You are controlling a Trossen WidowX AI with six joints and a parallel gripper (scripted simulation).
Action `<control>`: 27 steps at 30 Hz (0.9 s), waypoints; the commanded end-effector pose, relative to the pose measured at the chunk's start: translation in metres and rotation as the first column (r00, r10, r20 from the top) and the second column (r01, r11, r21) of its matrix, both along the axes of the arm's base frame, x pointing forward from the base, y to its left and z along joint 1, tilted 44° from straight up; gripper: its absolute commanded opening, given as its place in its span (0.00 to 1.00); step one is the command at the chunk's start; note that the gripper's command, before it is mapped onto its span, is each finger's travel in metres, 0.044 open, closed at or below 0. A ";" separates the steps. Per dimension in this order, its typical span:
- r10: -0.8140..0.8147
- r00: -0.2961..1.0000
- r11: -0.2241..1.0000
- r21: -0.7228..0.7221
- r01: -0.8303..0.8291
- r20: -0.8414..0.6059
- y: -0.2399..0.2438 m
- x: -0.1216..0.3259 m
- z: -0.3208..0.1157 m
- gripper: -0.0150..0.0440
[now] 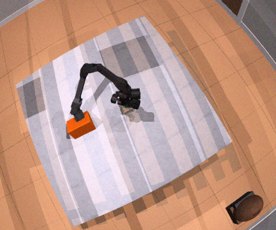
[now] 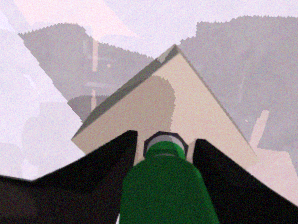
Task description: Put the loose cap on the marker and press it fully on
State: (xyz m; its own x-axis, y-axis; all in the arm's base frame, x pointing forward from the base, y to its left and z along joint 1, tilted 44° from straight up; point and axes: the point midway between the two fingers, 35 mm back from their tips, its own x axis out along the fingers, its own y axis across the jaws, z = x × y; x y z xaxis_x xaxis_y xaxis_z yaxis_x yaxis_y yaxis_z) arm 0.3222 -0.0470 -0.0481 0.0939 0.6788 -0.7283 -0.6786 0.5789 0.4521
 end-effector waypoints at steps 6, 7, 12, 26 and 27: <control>0.001 1.000 1.000 -0.001 -0.001 0.000 0.000 0.000 0.000 0.65; 0.001 1.000 1.000 -0.001 -0.001 0.000 0.000 0.000 0.000 0.70; 0.001 1.000 1.000 -0.001 -0.001 0.000 0.000 0.000 0.000 0.92; -0.003 1.000 1.000 -0.009 0.003 0.001 -0.054 -0.006 0.054 1.00; -0.014 1.000 1.000 -0.008 0.014 -0.010 -0.054 -0.006 0.054 0.96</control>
State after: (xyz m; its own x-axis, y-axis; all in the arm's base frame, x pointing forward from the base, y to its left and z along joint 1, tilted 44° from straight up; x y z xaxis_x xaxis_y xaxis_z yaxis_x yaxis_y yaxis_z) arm 0.3166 -0.1011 0.0023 0.1100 0.6722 -0.7321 -0.6675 0.5958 0.4467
